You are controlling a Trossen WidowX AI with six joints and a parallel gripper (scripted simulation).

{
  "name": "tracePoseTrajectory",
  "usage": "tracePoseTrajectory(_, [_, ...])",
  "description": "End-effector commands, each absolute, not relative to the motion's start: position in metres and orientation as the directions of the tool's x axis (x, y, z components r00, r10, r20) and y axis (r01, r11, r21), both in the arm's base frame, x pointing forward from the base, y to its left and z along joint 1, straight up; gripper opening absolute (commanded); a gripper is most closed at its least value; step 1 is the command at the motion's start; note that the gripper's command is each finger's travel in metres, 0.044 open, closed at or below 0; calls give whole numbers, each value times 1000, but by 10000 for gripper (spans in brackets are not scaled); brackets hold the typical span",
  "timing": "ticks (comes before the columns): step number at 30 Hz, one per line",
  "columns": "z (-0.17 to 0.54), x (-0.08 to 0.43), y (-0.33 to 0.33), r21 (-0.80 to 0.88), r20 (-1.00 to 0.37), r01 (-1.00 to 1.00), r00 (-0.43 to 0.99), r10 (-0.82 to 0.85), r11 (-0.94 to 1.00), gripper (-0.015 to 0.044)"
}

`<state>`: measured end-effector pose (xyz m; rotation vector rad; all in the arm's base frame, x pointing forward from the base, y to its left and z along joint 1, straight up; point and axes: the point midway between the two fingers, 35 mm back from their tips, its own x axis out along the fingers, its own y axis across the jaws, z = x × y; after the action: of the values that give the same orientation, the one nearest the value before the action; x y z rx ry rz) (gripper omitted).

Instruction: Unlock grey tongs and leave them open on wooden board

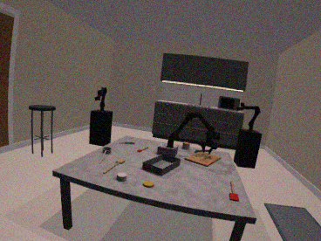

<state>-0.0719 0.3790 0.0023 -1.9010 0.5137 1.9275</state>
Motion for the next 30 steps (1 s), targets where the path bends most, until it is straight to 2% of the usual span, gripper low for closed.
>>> tracePoseTrajectory(1, [3,-72,379,-9,-1000,-511,-9,17,-859,375])
tracePoseTrajectory(4, [3,-72,379,-9,-1000,-511,-9,17,-859,440])
tracePoseTrajectory(10, [25,-97,354,-9,-1000,-512,-11,17,-859,440])
tracePoseTrajectory(18, [84,-149,253,-6,-1000,-517,-17,18,-856,440])
tracePoseTrajectory(24, [87,-150,251,-7,-1000,-516,-18,18,-856,440])
tracePoseTrajectory(30, [134,-149,249,-12,-999,-503,-25,29,-864,440])
